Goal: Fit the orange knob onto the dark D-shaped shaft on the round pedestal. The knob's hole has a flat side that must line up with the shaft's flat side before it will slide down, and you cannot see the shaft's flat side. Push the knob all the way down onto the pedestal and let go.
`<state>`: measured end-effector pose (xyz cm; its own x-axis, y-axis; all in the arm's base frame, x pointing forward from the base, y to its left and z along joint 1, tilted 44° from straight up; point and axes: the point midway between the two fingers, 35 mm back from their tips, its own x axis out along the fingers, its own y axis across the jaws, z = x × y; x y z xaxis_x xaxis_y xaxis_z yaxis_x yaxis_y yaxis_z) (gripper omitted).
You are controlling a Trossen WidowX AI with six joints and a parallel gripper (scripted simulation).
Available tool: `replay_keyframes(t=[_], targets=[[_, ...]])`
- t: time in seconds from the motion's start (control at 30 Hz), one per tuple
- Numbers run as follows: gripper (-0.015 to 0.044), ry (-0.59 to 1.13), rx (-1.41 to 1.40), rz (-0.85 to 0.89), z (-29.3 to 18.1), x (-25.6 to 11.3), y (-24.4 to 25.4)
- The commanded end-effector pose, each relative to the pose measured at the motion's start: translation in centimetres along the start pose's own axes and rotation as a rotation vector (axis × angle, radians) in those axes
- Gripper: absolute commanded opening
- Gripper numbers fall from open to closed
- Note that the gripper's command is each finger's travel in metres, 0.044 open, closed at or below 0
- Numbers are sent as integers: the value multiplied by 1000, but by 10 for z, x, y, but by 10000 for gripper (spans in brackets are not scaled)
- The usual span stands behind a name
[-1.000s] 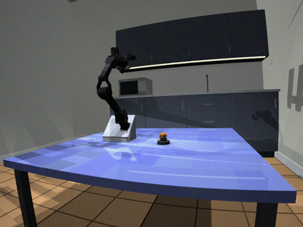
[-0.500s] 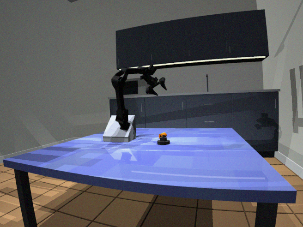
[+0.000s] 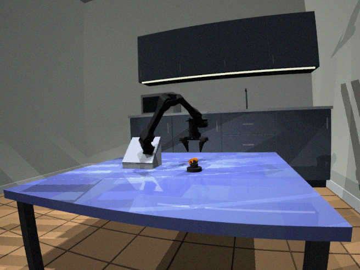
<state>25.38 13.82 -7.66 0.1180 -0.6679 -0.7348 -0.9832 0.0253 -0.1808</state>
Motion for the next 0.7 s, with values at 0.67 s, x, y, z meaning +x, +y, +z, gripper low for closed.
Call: replay_keyframes(t=[0.67], targets=[[440,16,-2,0,-1,46,1]])
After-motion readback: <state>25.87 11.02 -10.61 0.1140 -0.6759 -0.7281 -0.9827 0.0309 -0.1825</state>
